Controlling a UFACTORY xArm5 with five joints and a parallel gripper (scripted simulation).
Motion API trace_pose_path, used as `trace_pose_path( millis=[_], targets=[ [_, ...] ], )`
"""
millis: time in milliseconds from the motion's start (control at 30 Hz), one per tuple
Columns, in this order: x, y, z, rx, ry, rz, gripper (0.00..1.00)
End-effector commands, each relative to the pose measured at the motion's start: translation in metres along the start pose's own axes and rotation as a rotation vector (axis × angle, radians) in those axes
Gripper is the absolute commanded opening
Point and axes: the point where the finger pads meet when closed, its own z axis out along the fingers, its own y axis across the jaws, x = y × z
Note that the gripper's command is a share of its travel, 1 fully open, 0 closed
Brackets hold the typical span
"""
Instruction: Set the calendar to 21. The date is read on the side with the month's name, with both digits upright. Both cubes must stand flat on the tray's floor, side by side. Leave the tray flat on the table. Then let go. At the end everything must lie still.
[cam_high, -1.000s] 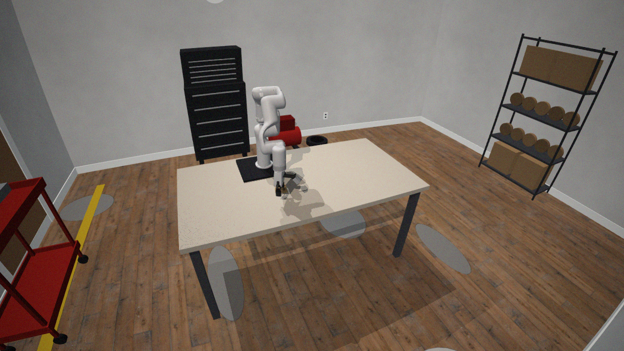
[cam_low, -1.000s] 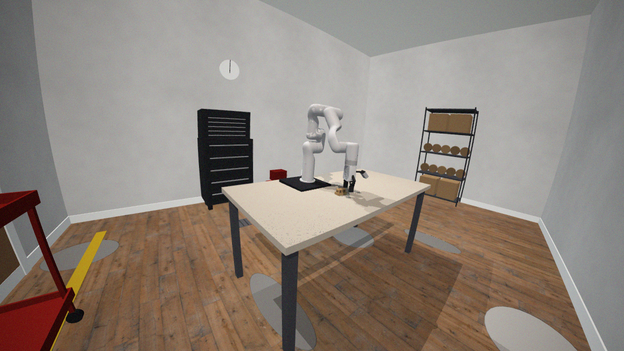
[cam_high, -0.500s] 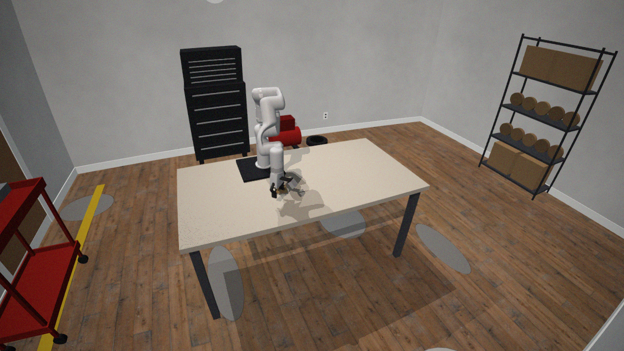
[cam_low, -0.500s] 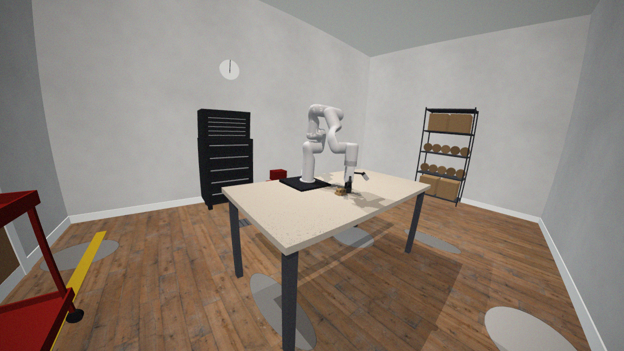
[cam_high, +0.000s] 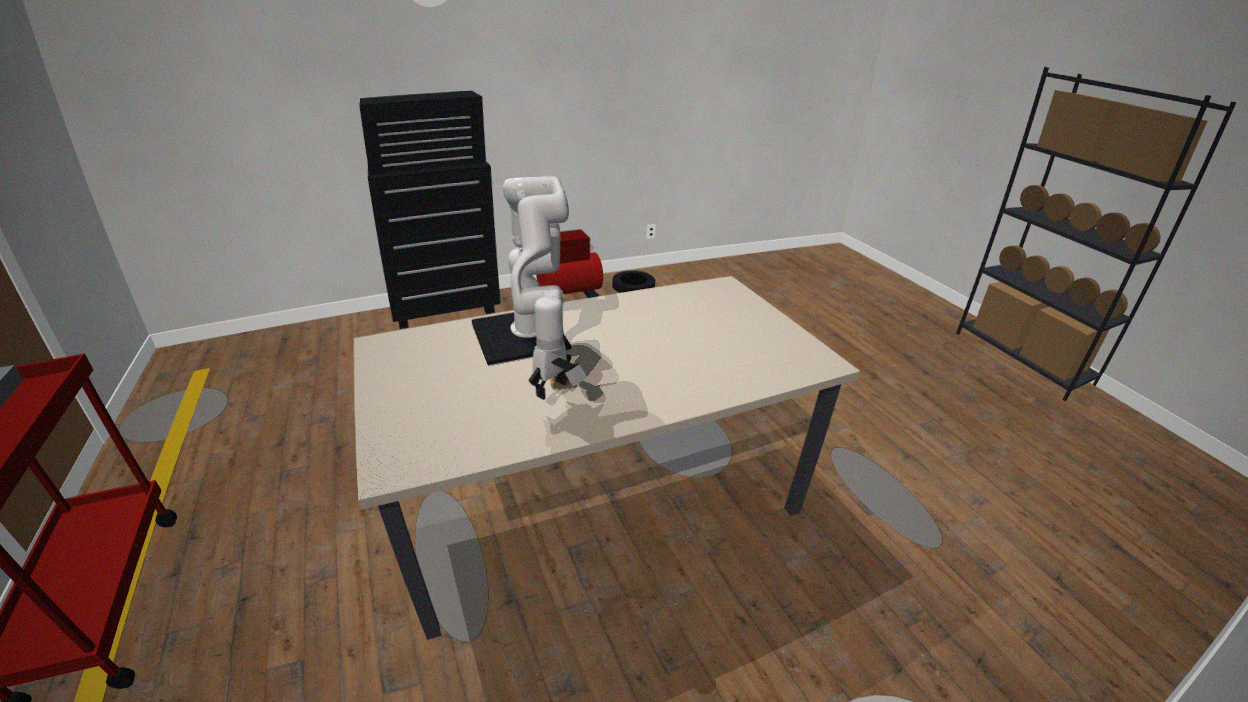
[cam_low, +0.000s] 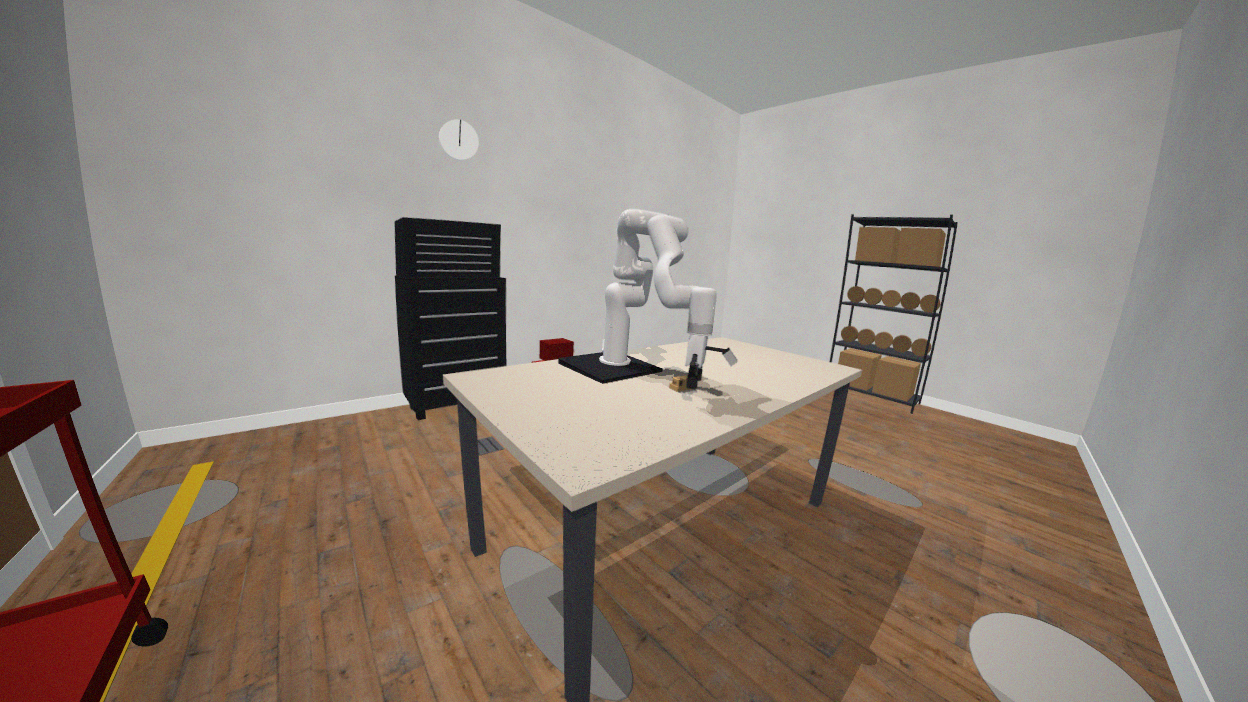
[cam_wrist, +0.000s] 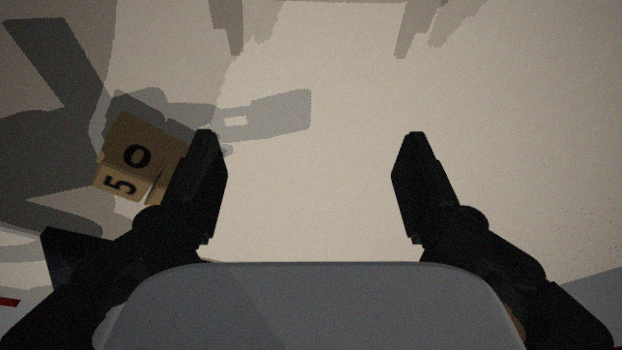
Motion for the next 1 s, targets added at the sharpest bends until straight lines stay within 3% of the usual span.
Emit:
trace_pose_path(
  millis=[0, 433, 967],
  targets=[
    [0.001, 0.001, 0.001, -0.002, 0.002, 0.005, 1.00],
    [0.001, 0.001, 0.027, -0.002, 0.002, 0.005, 1.00],
    [0.001, 0.001, 0.028, -0.002, 0.002, 0.005, 1.00]
  ],
)
